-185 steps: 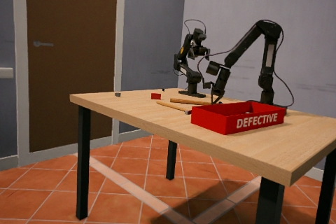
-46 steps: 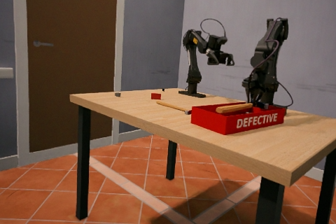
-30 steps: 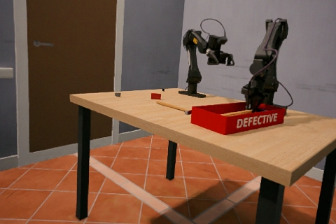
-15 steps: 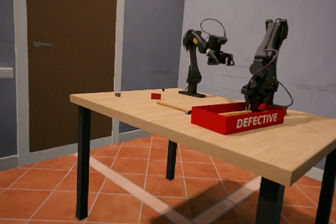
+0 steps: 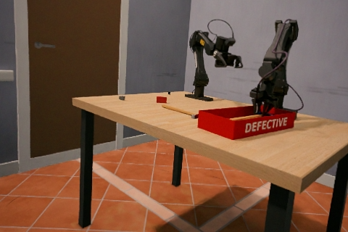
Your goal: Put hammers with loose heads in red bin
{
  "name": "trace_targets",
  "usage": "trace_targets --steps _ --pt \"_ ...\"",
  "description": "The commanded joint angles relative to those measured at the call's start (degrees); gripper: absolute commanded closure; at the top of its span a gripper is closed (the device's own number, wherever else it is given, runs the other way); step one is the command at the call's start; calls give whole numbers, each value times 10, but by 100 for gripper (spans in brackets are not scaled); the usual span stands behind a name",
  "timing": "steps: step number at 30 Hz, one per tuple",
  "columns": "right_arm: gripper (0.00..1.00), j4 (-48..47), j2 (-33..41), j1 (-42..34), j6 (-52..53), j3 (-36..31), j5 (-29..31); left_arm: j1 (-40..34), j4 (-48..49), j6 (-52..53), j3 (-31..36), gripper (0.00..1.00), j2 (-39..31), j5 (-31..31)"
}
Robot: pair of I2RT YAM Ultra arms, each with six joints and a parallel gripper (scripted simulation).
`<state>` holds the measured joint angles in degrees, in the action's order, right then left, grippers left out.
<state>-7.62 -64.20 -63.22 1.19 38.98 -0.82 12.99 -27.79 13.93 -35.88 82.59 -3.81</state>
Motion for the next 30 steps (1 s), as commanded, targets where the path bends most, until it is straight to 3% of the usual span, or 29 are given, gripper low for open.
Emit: trace_targets --steps 1,2,3,22,26,30 --pt "0 -3 2 2 -1 2 -1 -4 19 5 -5 55 -11 0" --pt "0 -3 2 2 -1 2 -1 -5 11 1 -12 44 -13 0" --pt "0 -3 2 2 -1 2 -1 -9 11 -2 -13 42 -16 0" --pt "0 -3 2 2 -1 2 -1 -1 -44 2 -29 42 -69 -5" --pt "0 -3 2 2 -1 2 -1 3 -82 6 -40 0 -95 -8" --pt "0 -3 2 2 -1 2 -1 8 -146 11 -67 0 -134 -9"
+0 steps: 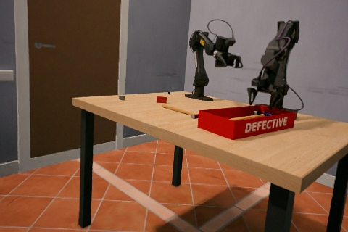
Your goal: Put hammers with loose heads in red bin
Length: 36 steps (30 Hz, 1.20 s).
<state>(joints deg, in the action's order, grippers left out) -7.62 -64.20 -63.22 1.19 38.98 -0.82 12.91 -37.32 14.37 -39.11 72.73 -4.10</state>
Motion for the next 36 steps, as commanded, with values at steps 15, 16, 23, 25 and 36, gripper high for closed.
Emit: trace_targets --steps 15,16,23,25,36 --pt "0 37 -15 12 -3 20 0 17 -88 -30 -12 0 -57 15" --pt "0 50 -24 16 -3 30 0 17 -92 -41 -6 0 -70 19" --pt "0 166 -172 93 -2 172 5 9 -127 -106 35 0 -192 46" --pt "0 183 -196 105 -2 196 5 7 -133 -113 39 0 -209 50" --pt "0 324 -445 201 -4 448 7 -6 -168 -153 51 0 -303 73"
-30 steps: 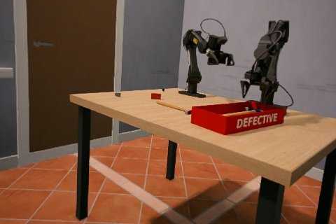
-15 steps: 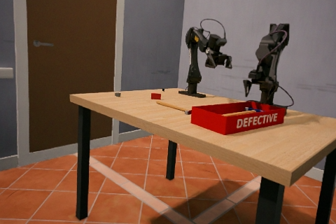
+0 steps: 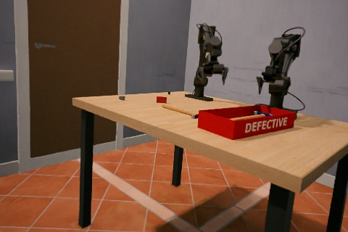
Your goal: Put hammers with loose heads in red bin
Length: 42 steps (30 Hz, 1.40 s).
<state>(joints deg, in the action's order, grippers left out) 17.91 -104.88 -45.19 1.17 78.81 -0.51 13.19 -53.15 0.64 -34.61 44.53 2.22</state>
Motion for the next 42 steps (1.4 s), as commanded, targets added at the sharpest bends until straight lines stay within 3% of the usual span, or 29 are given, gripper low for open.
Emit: trace_targets --steps 1,5,14,33,42 --pt "0 80 -59 29 -4 70 4 -10 -10 -16 6 0 -24 11" --pt "0 116 -116 49 -4 135 3 -11 -5 -17 6 0 -27 12" --pt "0 132 -160 63 -4 187 2 -12 -4 -16 6 0 -27 10" --pt "0 137 -161 60 -4 188 5 -12 3 -15 -3 0 -14 10" --pt "0 56 -85 74 4 107 41 -8 3 -14 -3 0 -14 7"
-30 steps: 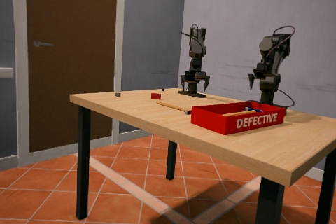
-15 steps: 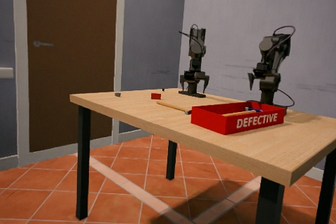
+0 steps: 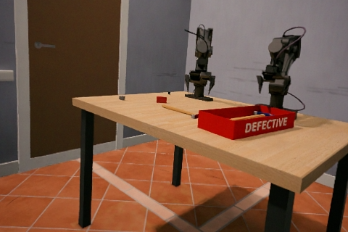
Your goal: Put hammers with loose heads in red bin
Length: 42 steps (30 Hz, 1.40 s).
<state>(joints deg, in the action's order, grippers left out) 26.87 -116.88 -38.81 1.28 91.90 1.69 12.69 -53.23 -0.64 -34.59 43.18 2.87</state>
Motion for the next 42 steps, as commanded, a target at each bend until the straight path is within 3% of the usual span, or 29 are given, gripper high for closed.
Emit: trace_targets --steps 1,11,14,16,22,30,42 --pt "0 -44 53 14 3 -41 26 -3 4 -1 -3 0 0 1" --pt "0 -150 327 96 -18 -258 83 -3 4 -1 -3 0 0 1" --pt "0 -177 402 134 -29 -296 70 -3 4 -1 -3 0 0 1" --pt "0 -177 402 134 -29 -296 70 -3 4 -1 -3 0 0 1" --pt "0 -238 539 256 -33 -338 33 -3 4 -1 -3 0 0 1" --pt "0 -277 571 373 -11 -316 -18 -3 4 -1 -3 0 0 1" --pt "0 -264 570 391 -13 -311 -16 -3 4 -1 -3 0 0 1"
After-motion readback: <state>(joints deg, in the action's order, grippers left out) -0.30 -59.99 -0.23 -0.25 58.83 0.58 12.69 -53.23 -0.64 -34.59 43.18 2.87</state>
